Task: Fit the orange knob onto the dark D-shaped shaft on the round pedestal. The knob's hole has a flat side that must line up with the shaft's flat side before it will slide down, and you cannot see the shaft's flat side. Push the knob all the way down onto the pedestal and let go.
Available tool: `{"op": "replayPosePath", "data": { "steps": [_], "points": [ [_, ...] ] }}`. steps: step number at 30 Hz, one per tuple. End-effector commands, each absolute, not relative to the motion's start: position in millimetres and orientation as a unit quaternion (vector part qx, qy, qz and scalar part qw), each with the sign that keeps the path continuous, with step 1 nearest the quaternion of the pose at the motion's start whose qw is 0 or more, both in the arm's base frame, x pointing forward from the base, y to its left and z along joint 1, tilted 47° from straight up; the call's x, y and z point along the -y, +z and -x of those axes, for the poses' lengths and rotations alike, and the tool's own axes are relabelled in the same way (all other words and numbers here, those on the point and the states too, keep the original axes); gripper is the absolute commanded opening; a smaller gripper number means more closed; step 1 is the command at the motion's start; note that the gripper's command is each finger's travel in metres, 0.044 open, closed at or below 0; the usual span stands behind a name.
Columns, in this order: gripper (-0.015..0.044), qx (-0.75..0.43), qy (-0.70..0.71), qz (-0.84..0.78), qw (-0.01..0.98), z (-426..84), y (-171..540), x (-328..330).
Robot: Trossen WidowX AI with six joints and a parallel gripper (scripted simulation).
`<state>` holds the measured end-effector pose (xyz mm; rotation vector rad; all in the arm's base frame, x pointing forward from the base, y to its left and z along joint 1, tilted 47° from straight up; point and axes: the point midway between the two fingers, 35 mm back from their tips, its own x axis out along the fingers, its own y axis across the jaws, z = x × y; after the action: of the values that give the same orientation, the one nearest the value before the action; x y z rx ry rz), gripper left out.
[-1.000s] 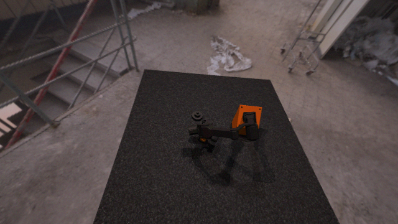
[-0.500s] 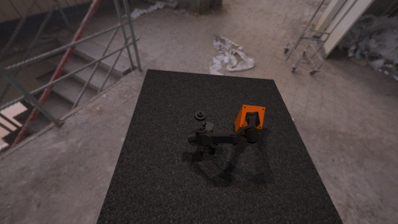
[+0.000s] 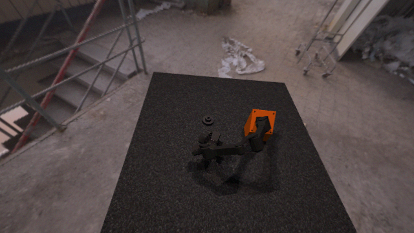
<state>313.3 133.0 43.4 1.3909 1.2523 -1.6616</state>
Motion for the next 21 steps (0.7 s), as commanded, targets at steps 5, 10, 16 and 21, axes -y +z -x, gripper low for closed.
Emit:
{"op": "replayPosePath", "data": {
  "steps": [5,10,16,21],
  "points": [
    [0.0179,-0.456,-0.657,-0.496,0.338,-317.1,48.9,-137.4],
    [0.0179,-0.445,-0.674,-0.473,0.353,-319.0,51.6,-140.4],
    [0.0179,-0.43,-0.692,-0.445,0.371,-321.3,54.5,-144.3],
    [0.0179,-0.418,-0.707,-0.422,0.385,-323.4,57.2,-147.8]
  ]
}}
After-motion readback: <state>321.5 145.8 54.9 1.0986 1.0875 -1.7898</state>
